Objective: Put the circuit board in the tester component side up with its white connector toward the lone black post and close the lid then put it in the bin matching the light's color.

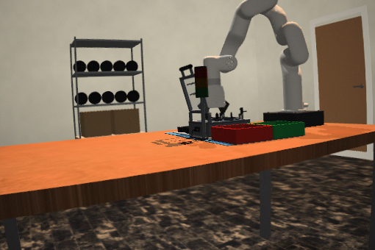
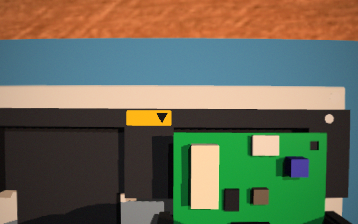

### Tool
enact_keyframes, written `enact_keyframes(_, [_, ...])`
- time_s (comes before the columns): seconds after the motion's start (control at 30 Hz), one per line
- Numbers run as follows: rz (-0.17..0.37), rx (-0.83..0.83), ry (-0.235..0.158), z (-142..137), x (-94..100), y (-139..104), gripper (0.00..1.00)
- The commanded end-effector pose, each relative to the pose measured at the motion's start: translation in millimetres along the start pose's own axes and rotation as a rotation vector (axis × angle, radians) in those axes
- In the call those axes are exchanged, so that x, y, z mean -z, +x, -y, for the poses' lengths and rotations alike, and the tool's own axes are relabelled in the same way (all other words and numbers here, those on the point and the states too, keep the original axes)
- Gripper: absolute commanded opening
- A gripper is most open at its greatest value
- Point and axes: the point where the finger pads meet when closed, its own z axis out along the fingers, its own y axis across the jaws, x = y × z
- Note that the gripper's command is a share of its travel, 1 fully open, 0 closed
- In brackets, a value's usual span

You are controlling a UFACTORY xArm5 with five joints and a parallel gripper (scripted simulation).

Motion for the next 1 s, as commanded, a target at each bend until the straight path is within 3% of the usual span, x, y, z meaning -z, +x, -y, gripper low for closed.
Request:
enact_keyframes(0.0, [-0.001, 0.0, 0.004, 1, 2.4, 0, 0.79])
enact_keyframes(0.17, [-0.001, 0.0, 0.004, 1, 15.0, 0, 0.79])
enact_keyframes(0.47, [-0.001, 0.0, 0.004, 1, 56.0, 0, 0.79])
enact_keyframes(0.73, [-0.001, 0.0, 0.004, 1, 69.8, 0, 0.79])
enact_keyframes(0.97, [-0.001, 0.0, 0.004, 1, 70.6, 0, 0.79])
